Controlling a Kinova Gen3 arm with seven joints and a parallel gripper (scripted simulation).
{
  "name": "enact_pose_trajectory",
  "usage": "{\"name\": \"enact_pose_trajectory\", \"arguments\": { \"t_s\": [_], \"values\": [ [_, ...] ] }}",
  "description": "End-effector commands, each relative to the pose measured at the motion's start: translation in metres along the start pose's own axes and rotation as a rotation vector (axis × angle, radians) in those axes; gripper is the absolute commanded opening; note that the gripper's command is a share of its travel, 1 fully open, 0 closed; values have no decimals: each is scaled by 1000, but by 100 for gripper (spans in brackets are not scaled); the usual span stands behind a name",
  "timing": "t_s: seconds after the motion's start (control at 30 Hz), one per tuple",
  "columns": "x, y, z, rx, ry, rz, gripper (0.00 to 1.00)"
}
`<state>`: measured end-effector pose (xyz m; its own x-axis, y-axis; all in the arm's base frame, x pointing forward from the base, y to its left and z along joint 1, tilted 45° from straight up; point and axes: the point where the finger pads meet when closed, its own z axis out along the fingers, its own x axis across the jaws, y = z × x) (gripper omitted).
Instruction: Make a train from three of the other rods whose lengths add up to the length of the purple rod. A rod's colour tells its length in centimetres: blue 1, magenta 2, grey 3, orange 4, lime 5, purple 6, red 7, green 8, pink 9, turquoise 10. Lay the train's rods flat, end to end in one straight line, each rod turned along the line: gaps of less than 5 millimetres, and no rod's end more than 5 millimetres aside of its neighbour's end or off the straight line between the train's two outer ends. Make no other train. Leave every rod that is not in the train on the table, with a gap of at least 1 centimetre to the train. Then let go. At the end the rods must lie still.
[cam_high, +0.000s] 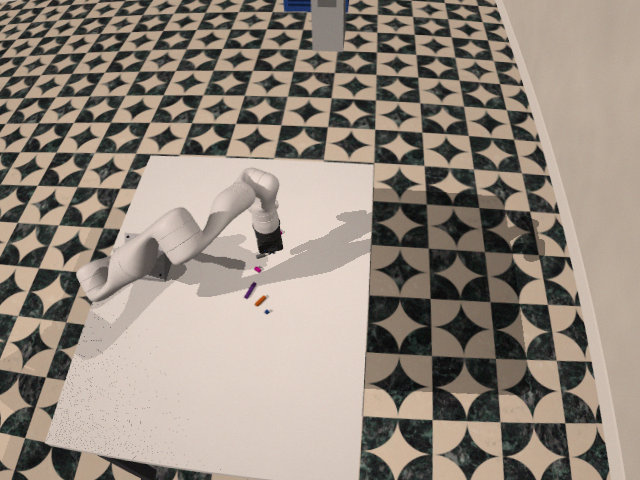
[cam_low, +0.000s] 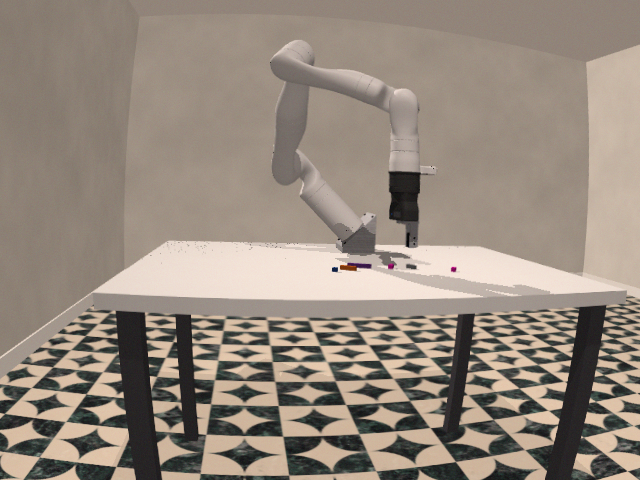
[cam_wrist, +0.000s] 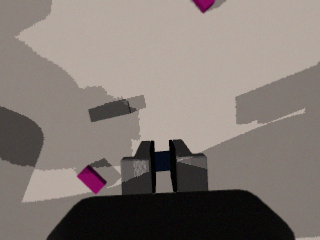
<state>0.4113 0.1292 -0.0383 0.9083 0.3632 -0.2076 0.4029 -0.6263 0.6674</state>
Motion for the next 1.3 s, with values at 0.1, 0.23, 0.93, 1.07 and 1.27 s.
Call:
{"name": "enact_pose_trajectory", "arguments": {
  "t_s": [0.1, 0.23, 0.93, 1.07, 1.27],
  "values": [
    [-2, 2, 31, -6, -8, 10, 24],
    [-2, 2, 41, -6, -8, 10, 24],
    [-1, 3, 46, -5, -6, 11, 24],
    [-1, 3, 46, -5, -6, 11, 24],
    [-1, 3, 46, -5, -6, 11, 24]
  ]
}}
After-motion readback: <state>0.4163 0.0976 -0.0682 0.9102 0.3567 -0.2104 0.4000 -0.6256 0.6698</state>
